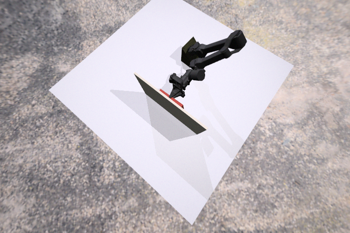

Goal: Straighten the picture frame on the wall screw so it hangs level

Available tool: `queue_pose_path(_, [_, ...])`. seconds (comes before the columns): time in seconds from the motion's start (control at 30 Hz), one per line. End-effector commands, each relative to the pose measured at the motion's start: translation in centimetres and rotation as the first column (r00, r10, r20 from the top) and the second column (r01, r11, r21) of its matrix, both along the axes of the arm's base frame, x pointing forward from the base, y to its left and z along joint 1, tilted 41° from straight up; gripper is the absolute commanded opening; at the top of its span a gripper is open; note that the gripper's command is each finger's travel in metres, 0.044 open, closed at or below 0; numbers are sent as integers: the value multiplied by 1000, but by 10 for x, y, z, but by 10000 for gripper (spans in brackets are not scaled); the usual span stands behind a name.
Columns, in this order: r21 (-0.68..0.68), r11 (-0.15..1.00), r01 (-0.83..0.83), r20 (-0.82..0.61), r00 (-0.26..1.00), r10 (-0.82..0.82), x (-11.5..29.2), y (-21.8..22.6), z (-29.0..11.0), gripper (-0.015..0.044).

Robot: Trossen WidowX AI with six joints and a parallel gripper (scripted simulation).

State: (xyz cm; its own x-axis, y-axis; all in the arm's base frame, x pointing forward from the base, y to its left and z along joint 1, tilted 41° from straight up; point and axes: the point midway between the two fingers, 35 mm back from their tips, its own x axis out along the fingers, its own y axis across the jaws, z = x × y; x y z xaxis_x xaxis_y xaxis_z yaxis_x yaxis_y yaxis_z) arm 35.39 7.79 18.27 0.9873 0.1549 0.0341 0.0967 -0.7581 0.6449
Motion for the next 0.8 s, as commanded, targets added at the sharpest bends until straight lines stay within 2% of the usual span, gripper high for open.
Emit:
queue_pose_path(0.0, [1,1000,12,9,1000,-12,0,-1,1,0])
queue_pose_path(0.77, [-5,1000,3,2,1000,-3,0,2,-2,0])
